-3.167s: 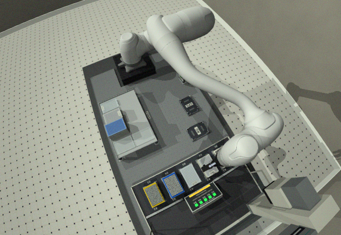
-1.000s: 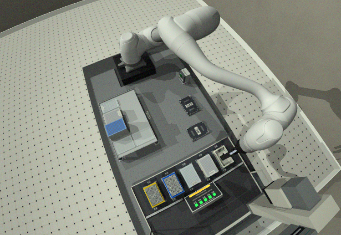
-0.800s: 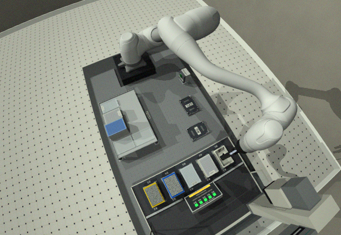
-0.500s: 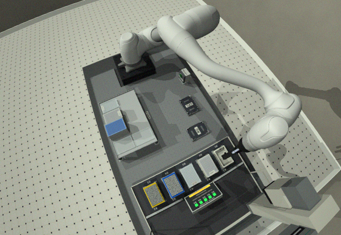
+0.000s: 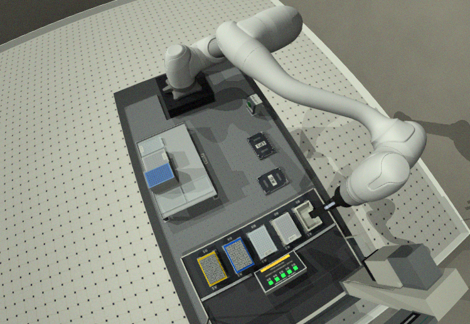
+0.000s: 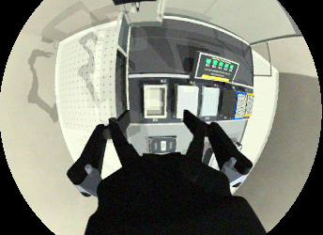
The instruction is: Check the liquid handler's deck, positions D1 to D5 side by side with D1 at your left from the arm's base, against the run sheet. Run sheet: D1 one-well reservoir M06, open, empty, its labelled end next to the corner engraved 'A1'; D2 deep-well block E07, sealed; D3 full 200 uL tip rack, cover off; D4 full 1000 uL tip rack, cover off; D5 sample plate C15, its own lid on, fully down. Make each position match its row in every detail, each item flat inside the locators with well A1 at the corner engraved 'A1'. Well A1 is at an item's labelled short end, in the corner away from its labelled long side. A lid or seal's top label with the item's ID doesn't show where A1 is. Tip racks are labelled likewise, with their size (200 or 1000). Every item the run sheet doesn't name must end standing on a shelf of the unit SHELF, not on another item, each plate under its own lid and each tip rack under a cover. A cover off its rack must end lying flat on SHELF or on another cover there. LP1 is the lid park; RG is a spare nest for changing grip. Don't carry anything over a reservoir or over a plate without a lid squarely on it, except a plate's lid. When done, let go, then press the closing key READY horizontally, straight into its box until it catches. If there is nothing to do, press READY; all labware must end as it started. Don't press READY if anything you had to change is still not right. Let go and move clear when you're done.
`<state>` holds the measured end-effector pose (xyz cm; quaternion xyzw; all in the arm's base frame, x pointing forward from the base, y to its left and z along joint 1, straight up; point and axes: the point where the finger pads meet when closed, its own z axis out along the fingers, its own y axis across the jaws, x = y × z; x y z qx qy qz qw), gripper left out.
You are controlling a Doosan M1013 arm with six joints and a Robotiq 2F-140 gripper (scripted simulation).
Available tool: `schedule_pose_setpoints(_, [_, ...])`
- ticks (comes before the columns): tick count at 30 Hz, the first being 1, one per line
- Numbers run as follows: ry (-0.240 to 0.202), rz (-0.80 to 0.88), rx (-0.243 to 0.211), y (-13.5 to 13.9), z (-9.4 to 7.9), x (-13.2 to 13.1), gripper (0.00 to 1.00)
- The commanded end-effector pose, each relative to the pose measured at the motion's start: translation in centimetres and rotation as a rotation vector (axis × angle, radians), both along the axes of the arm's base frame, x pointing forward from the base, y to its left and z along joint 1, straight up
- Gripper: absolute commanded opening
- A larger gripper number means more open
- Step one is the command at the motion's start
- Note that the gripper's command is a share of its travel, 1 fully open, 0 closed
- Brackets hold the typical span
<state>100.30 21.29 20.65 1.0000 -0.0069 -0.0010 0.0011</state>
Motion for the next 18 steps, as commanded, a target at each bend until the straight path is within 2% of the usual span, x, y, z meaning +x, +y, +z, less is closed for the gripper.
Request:
schedule_pose_setpoints(1, [-0.002,0.0,0.001,0.0,1.0,0.0,0.79])
schedule_pose_setpoints(4, [-0.002,0.0,0.001,0.0,1.3,0.0,0.79])
schedule_pose_setpoints(13, [-0.002,0.0,0.001,0.0,4.3,0.0,0.79])
schedule_pose_setpoints(18, [-0.002,-0.029,0.001,-1.6,4.3,-1.1,0.79])
